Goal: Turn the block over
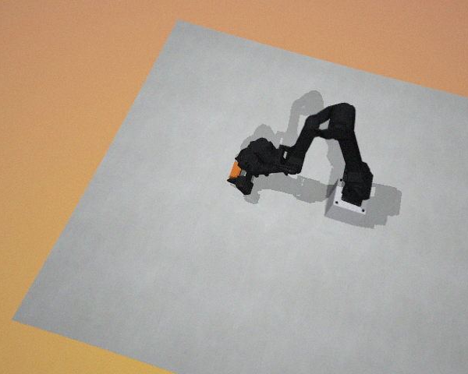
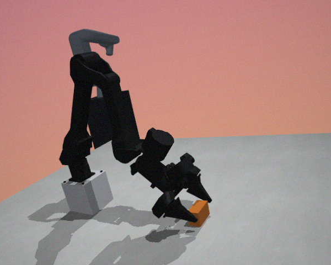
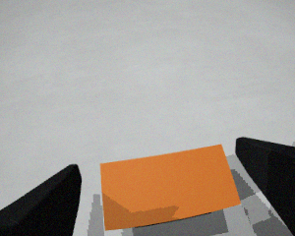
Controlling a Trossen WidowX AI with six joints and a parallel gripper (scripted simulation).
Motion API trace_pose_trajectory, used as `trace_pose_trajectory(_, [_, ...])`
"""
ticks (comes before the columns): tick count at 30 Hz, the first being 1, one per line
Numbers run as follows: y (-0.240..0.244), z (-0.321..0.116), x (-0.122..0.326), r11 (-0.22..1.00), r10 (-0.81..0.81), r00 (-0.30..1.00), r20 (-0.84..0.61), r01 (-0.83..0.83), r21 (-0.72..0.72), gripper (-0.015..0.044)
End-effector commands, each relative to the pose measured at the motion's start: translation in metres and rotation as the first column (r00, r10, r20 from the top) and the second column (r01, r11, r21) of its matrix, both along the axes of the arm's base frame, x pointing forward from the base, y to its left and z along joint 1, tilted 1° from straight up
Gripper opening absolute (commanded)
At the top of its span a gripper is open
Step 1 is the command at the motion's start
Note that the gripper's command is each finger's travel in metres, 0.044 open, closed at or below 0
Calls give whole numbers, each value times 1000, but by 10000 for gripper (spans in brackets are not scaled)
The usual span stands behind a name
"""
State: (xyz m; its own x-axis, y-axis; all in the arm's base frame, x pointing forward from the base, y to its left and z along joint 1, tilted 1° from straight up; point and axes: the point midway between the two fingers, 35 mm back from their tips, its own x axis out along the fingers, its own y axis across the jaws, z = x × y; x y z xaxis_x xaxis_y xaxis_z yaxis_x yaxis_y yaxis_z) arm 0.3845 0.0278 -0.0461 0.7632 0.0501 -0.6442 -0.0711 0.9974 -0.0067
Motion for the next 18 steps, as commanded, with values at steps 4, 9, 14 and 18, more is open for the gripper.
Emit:
trace_pose_trajectory(4, [-1,66,-29,1000,-1,960,-279,-4,-19,440])
trace_pose_trajectory(9, [-1,66,-29,1000,-1,960,-279,-4,-19,440])
trace_pose_trajectory(14, [-1,66,-29,1000,-1,960,-279,-4,-19,440])
trace_pose_trajectory(18, [-1,66,-26,1000,-2,954,-299,-4,-21,440])
